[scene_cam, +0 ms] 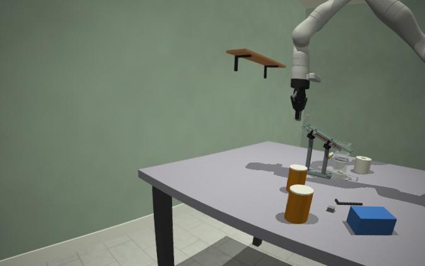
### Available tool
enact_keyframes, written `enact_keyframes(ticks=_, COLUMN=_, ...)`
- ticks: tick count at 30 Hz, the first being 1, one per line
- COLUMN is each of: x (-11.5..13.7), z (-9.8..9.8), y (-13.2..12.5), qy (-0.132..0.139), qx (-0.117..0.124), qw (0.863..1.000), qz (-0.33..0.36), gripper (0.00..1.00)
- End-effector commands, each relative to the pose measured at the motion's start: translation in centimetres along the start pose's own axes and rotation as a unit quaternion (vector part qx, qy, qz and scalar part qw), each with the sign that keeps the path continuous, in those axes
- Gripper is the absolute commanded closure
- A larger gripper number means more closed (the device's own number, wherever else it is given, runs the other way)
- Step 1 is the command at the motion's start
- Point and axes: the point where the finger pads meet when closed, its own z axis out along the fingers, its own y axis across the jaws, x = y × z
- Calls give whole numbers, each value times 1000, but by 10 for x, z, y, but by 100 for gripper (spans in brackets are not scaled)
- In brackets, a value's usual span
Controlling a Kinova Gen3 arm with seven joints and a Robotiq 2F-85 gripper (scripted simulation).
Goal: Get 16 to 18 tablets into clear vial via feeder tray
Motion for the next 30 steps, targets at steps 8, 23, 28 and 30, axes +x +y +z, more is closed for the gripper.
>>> enact_keyframes(ticks=8, x=31, z=11, y=2, qy=-2, qx=-3, qw=1000, qz=0, gripper=100)
enact_keyframes(ticks=23, x=5, z=2, y=1, qy=3, qx=0, qw=1000, qz=0, gripper=100)
enact_keyframes(ticks=28, x=-3, z=-1, y=1, qy=2, qx=-1, qw=1000, qz=0, gripper=100)
enact_keyframes(ticks=30, x=-4, z=-2, y=1, qy=2, qx=-1, qw=1000, qz=1, gripper=100)
